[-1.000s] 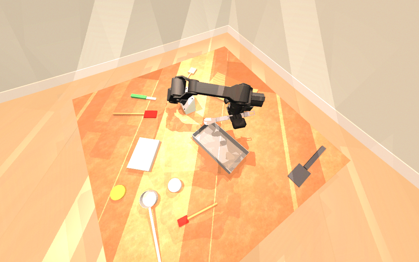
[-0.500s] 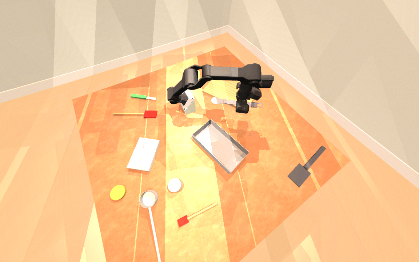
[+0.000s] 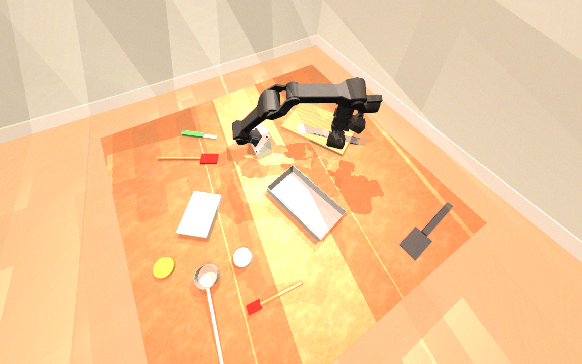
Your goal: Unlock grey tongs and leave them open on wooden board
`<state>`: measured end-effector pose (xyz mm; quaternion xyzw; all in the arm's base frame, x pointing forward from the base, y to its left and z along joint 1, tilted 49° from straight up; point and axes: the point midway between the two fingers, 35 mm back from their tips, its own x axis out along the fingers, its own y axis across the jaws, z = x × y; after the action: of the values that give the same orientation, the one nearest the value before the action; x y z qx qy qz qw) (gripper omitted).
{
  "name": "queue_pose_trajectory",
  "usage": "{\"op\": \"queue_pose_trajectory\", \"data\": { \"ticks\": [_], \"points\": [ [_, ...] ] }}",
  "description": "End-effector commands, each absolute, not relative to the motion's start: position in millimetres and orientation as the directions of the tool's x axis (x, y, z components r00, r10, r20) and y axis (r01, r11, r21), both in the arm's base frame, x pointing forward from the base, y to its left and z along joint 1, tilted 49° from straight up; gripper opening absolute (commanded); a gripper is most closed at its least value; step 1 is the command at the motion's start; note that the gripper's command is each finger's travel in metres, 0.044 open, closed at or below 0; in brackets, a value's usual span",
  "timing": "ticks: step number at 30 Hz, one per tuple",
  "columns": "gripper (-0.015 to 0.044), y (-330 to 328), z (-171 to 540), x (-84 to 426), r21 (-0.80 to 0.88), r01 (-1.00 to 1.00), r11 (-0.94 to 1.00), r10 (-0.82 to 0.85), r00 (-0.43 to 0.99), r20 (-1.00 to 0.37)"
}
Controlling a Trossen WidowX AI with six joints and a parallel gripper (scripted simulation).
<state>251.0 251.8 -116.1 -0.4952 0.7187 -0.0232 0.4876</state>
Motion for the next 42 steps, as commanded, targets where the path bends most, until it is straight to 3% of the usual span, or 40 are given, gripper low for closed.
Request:
{"op": "queue_pose_trajectory", "data": {
  "ticks": [1,30,42],
  "points": [
    [-0.0150,268.9,-124.7,231.5,-0.547,-0.640,0.539,-0.725,-0.023,-0.688],
    [-0.0150,331.7,-185.0,64.2,-0.711,-0.020,0.703,-0.711,0.013,-0.703],
    [-0.0150,332.1,-186.2,60.3,-0.712,-0.004,0.703,-0.712,0.013,-0.703]
  ]
}}
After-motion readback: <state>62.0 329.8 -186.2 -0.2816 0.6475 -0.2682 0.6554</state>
